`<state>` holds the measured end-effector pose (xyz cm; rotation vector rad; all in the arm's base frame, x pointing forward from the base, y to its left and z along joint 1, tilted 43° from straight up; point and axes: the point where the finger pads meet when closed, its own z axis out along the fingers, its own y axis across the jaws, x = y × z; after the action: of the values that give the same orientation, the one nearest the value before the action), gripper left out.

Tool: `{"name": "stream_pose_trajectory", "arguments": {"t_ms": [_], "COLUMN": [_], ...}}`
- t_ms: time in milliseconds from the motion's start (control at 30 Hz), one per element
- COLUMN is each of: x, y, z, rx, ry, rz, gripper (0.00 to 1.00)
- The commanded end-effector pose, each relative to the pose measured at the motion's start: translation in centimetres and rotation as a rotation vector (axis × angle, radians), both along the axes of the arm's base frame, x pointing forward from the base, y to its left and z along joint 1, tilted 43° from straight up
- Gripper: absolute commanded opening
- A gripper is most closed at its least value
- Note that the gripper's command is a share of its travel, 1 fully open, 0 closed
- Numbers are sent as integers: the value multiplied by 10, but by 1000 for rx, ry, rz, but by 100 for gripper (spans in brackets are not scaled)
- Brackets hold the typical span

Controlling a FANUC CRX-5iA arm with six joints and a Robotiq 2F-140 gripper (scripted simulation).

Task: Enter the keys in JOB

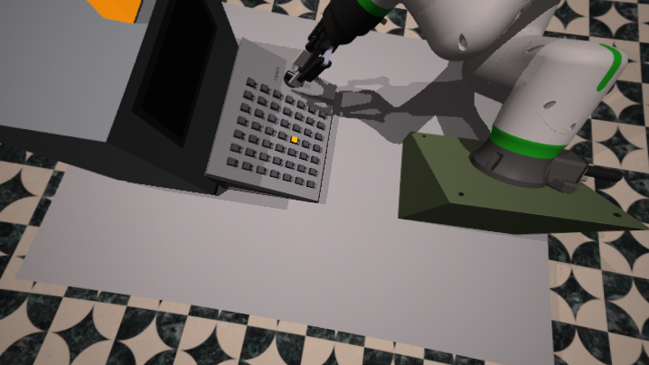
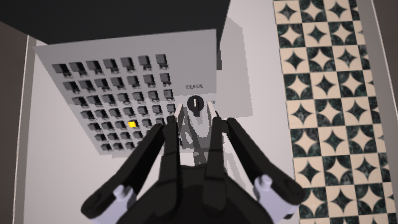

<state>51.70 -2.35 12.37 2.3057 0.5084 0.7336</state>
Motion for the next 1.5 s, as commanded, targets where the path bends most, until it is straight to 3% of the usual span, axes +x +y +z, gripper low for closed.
{"name": "stream_pose_trajectory", "arguments": {"t_ms": [0, 1467], "x": [0, 14], "y": [0, -10], "z": [0, -14], "rx": [0, 0], "ry": [0, 0], "rz": [0, 1], "gripper": [33, 33]}}
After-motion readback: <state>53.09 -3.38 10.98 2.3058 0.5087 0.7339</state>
